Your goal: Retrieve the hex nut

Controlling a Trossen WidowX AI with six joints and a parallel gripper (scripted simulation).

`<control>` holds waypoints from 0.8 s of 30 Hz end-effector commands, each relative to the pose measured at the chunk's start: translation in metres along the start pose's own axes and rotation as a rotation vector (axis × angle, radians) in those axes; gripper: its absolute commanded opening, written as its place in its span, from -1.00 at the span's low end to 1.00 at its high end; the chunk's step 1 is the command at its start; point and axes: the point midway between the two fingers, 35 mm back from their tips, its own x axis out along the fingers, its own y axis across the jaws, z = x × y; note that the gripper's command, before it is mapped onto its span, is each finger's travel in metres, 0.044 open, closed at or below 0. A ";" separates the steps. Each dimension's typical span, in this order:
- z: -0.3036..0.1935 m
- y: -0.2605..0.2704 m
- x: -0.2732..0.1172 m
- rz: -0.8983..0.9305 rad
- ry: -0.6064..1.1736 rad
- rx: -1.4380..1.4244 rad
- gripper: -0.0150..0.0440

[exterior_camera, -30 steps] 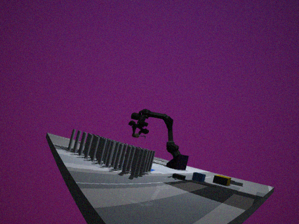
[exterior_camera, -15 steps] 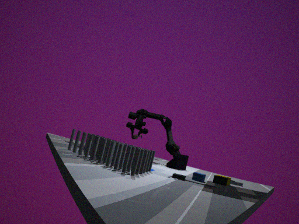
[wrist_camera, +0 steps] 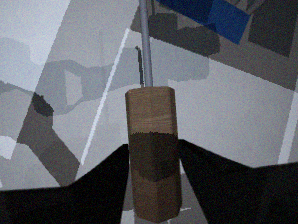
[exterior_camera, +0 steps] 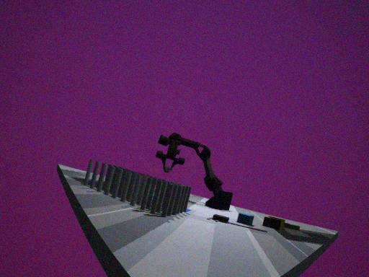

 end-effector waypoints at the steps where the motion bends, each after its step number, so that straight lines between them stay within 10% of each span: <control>1: 0.016 0.002 0.004 -0.001 0.016 0.037 -0.49; 24: 0.106 0.030 0.021 -0.121 0.131 0.258 -0.49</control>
